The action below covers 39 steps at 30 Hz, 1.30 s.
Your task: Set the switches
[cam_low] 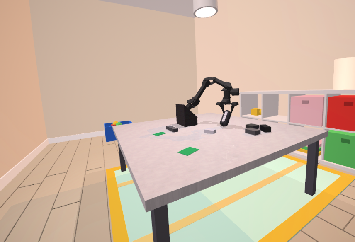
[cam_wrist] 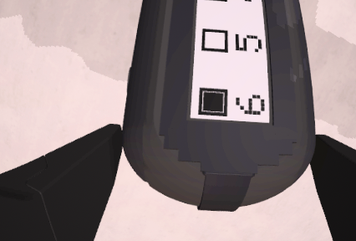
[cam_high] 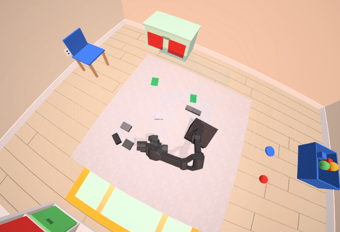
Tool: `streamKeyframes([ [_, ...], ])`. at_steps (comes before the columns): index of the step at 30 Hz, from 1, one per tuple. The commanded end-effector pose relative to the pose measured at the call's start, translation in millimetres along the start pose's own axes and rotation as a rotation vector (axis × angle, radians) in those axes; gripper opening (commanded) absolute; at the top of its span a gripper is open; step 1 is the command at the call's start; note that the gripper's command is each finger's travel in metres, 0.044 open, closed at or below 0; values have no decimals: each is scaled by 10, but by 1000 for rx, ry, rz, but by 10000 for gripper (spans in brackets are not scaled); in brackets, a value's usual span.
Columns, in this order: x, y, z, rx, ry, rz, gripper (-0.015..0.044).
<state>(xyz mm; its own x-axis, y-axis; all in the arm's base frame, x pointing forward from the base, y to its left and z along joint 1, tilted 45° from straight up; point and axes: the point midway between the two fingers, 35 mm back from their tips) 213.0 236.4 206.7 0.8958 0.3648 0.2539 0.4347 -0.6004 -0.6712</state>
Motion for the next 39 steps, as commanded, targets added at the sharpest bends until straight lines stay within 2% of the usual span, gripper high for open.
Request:
streamKeyframes([
  [1, 20, 74, -21, -17, 5, 1, 336],
  [39, 49, 365, -145, -19, 4, 1, 338],
])
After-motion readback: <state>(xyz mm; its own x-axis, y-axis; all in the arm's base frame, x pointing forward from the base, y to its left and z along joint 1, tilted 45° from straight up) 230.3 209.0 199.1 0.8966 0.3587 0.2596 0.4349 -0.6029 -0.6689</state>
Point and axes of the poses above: the point midway between the two fingers, 35 mm back from their tips, its own z axis out along the fingers, its own x axis across the jaws, y = z × x, and after that the axes turned 6 degrees about z, right-handed
